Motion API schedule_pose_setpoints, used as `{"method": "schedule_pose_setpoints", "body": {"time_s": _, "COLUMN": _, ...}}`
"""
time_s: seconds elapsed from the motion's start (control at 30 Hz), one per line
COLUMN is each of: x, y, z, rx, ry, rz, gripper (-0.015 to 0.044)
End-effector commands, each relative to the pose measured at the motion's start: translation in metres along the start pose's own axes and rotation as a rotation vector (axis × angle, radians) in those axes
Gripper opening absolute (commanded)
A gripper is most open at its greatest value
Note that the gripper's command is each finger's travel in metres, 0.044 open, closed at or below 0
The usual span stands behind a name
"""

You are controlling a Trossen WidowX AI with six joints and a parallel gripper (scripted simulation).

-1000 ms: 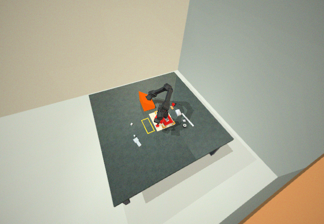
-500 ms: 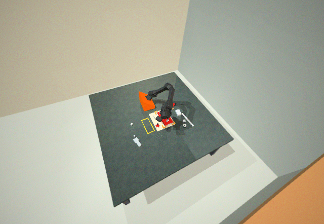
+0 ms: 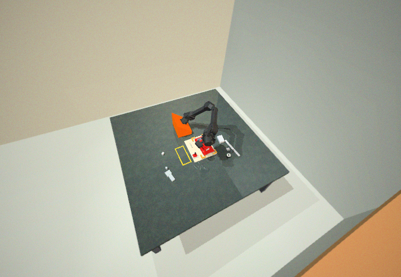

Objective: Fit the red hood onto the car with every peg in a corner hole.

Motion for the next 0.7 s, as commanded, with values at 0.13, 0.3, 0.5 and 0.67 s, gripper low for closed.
{"method": "schedule_pose_setpoints", "body": {"time_s": 0.13, "x": 0.0, "y": 0.016, "z": 0.0, "rx": -0.118, "ry": 0.013, "rz": -0.005, "gripper": 0.0}}
{"method": "schedule_pose_setpoints", "body": {"time_s": 0.3, "x": -0.001, "y": 0.026, "z": 0.0, "rx": -0.198, "ry": 0.021, "rz": -0.005, "gripper": 0.0}}
{"method": "schedule_pose_setpoints", "body": {"time_s": 0.5, "x": -0.002, "y": 0.03, "z": 0.0, "rx": -0.237, "ry": 0.025, "rz": -0.005, "gripper": 0.0}}
{"method": "schedule_pose_setpoints", "body": {"time_s": 0.67, "x": -0.013, "y": 0.029, "z": -0.002, "rx": -0.237, "ry": 0.025, "rz": -0.005, "gripper": 0.0}}
Point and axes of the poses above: the point midway between the two fingers, 35 mm back from their tips, its own x axis back along the fingers, its own y axis across the jaws, z = x × y, the point moved 9 cm from there along x, back along the fingers, and after that the axes turned 9 degrees about -x, right-handed, at the moved point
